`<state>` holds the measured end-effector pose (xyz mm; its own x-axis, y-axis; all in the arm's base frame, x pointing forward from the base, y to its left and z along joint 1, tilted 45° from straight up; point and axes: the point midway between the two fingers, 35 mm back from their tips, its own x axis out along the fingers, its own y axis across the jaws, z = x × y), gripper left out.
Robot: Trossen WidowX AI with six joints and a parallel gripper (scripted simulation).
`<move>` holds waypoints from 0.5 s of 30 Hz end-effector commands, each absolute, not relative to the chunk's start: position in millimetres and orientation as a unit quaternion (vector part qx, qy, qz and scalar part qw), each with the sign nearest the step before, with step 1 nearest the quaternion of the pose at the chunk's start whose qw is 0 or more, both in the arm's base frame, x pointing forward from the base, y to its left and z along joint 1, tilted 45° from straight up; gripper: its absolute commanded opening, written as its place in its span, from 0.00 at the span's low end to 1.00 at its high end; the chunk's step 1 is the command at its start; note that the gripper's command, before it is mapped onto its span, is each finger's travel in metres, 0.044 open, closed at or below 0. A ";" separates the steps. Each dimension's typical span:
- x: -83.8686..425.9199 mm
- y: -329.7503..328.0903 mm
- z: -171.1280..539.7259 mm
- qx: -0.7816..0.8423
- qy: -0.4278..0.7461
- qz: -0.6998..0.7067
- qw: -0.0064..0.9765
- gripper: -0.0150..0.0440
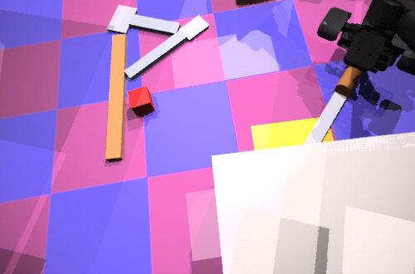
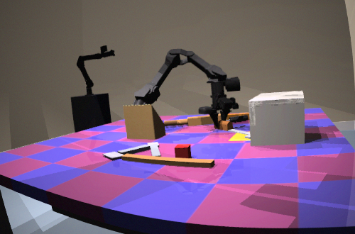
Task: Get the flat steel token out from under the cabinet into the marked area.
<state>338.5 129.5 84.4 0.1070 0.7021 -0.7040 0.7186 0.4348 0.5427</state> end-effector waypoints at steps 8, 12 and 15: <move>325.9 141.0 92.5 0.530 0.669 -0.009 0.521 0.25; 322.1 144.7 95.6 0.530 0.669 -0.009 0.521 0.25; 319.3 147.4 97.9 0.530 0.669 -0.009 0.520 0.25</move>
<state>324.3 143.2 95.9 0.1068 0.7025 -0.7036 0.7187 0.4345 0.5429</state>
